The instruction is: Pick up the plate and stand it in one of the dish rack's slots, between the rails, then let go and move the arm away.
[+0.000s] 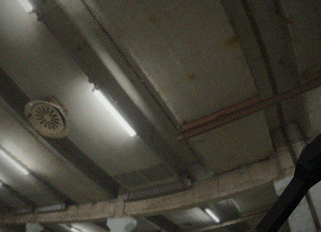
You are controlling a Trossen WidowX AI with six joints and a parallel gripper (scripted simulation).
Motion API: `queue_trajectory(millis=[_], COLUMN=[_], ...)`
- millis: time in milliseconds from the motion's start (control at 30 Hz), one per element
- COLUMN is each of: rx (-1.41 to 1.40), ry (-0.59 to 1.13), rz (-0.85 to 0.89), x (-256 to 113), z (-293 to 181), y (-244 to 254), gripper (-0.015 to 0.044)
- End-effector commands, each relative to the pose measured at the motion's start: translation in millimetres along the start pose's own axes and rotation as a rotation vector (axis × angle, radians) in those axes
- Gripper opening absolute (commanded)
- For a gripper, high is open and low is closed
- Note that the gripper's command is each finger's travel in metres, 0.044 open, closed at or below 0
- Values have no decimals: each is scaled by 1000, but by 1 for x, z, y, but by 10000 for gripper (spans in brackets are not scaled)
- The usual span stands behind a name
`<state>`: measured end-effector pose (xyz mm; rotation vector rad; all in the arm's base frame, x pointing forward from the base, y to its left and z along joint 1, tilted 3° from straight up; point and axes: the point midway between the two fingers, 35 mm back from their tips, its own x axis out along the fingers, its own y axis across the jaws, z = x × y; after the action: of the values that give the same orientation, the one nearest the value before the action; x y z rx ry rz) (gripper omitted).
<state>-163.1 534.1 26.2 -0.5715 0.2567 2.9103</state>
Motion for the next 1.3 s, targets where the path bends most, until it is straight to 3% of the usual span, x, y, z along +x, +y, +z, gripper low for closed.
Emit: queue_trajectory(millis=[0, 633, 967, 1267], rx=[3, 392, 633, 857], ry=[1, 117, 163, 179], rz=[-4, -467, -718, -888], x=[-2, -225, -349, -427], z=[0, -52, -92, -117], y=[-1, -34, -3, 46], gripper=[400, 400, 400, 400])
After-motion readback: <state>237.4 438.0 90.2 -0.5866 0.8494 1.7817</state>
